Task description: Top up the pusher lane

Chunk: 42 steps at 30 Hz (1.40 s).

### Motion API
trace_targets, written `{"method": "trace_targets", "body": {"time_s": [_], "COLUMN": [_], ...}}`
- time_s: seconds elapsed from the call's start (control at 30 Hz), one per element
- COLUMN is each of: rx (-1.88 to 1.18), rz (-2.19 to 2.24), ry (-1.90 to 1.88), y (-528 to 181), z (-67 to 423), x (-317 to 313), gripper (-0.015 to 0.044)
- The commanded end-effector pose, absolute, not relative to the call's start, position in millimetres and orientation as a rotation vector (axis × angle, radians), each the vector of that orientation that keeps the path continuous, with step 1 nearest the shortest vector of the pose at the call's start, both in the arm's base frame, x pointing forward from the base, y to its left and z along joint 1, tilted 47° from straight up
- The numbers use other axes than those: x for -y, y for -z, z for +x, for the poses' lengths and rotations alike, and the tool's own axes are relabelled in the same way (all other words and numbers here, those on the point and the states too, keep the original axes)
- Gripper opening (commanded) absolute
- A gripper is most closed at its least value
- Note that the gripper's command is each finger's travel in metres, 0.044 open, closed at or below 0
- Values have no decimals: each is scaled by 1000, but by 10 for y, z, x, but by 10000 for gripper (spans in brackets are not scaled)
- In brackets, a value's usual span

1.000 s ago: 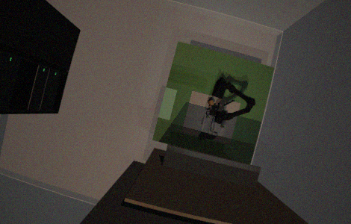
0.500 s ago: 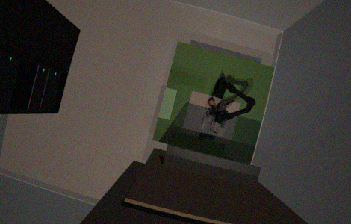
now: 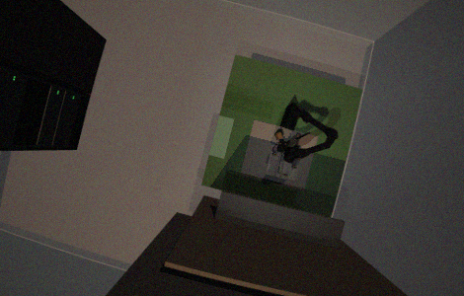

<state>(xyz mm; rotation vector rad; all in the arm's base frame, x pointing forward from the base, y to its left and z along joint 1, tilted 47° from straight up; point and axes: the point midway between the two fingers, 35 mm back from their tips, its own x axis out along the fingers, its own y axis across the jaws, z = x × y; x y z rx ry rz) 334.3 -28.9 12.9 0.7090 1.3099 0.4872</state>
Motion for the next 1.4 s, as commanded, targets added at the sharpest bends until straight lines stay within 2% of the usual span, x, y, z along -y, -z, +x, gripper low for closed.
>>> {"method": "trace_targets", "body": {"time_s": [0.0, 0.6, 0.97, 1.37], "rx": [-1295, -1295, -1295, -1295], "rz": [707, 707, 707, 707], "ry": [-495, -495, -495, -494], "y": [-140, -124, -123, -260], "z": [3361, 3321, 3326, 3282], "x": [284, 286, 287, 427], "gripper": [0, 0, 277, 277]}}
